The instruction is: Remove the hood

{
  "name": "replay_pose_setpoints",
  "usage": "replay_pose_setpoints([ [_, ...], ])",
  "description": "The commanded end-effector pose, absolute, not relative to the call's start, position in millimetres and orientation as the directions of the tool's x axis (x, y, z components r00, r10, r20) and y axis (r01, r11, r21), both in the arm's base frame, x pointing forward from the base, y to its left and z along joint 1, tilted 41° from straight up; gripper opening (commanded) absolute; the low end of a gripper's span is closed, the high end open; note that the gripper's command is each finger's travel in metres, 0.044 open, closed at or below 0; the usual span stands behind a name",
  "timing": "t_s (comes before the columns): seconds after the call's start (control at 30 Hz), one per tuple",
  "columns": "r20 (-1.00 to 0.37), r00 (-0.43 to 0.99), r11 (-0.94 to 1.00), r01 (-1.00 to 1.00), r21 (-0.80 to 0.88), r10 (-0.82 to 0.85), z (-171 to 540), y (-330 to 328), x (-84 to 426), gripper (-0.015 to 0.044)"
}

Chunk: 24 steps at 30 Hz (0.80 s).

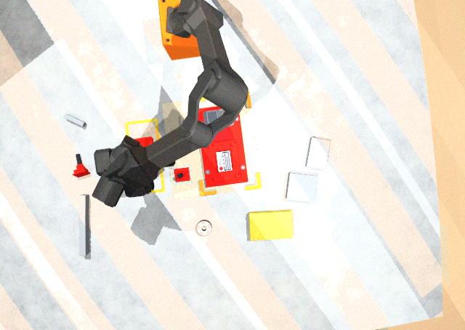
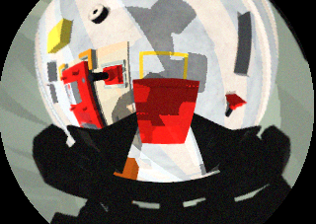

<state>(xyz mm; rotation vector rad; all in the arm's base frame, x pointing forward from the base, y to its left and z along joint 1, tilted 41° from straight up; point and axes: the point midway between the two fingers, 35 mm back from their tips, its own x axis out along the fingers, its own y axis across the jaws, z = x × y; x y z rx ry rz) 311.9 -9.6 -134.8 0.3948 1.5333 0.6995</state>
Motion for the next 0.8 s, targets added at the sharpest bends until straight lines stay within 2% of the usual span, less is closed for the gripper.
replay_pose_setpoints([
  [0.0, -0.766, -0.100, 0.749, -0.161, 0.643, 0.635, -137.5, -5.9, 311.1, 0.0000],
  [0.77, -0.765, -0.101, 0.748, -0.161, 0.644, 0.637, -147.1, 2.8, 308.5, 0.0000],
])
